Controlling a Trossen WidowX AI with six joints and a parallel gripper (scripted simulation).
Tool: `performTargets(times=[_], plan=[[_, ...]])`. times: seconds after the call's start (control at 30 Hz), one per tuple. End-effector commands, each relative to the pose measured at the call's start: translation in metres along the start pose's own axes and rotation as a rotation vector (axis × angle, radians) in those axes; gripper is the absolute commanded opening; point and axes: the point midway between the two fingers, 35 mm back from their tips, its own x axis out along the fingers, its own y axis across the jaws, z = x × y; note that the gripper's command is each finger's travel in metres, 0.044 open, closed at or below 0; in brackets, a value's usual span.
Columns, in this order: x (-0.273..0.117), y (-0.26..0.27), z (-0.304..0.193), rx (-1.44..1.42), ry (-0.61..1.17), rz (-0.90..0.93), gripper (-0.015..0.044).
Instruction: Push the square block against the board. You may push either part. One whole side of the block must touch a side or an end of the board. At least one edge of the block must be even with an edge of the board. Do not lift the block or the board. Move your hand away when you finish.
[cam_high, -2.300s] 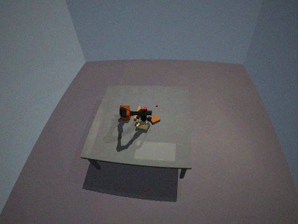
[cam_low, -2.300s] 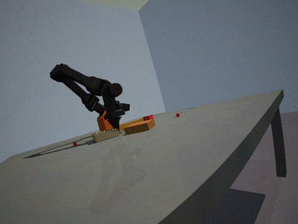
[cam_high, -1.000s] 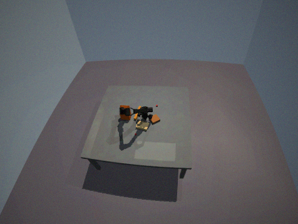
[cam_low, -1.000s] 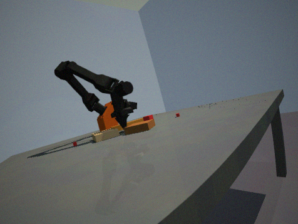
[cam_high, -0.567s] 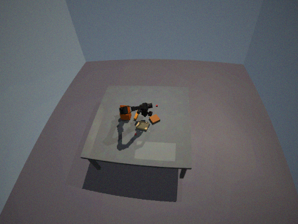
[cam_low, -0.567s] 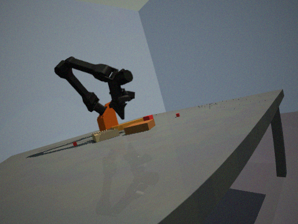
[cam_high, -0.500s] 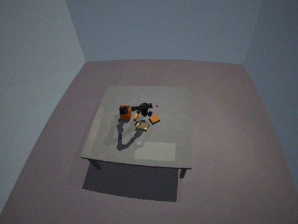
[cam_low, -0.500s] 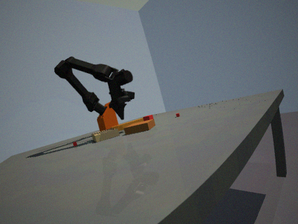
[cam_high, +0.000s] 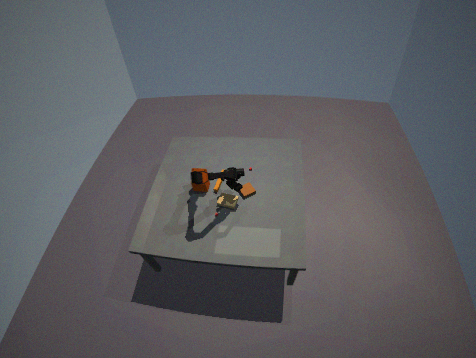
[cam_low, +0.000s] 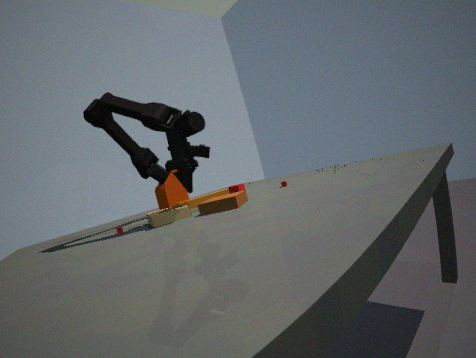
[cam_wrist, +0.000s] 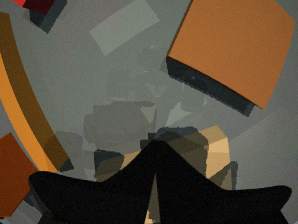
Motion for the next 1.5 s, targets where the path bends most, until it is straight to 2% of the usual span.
performTargets(times=[0.0, 1.47], plan=[[-0.002, -0.009, -0.004, 0.140, -0.010, 0.000, 0.0000], [-0.002, -0.076, -0.070, 1.659, -0.013, 0.011, 0.0000]])
